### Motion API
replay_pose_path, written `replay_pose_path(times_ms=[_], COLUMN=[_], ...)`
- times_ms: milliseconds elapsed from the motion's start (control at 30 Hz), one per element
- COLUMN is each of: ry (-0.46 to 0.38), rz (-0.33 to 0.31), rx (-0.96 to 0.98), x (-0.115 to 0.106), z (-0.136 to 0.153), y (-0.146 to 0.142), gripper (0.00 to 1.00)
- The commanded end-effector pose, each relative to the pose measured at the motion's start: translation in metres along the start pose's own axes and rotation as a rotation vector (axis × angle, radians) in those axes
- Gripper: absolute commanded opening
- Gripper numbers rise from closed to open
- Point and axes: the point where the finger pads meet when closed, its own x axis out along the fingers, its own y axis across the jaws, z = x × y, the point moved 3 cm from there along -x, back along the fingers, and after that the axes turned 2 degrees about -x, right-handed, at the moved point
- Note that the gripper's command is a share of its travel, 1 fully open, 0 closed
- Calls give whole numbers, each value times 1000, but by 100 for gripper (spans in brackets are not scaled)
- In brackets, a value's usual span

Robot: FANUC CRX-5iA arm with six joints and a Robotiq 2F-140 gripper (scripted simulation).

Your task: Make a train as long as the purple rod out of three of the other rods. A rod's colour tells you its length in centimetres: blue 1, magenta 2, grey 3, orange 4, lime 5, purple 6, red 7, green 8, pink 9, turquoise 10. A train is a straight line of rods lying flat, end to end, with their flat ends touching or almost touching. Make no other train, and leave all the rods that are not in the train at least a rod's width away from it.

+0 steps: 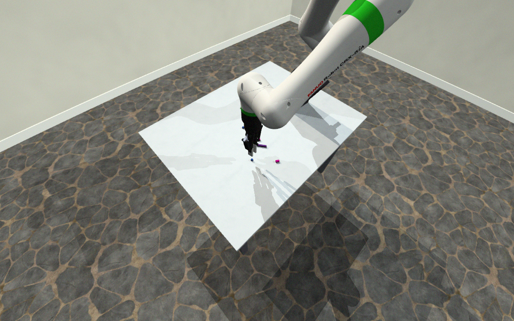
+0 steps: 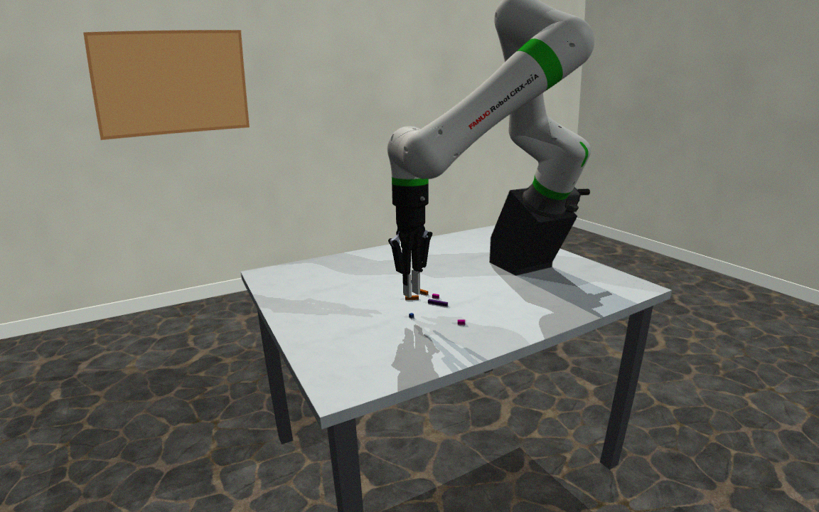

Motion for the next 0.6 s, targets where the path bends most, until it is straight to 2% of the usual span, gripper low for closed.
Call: replay_pose_path(times_ms=[0,567], ry=[0,-3], rz=[0,-4], rx=[0,-1], x=[0,5], z=[0,0], y=[0,0], gripper=[15,15])
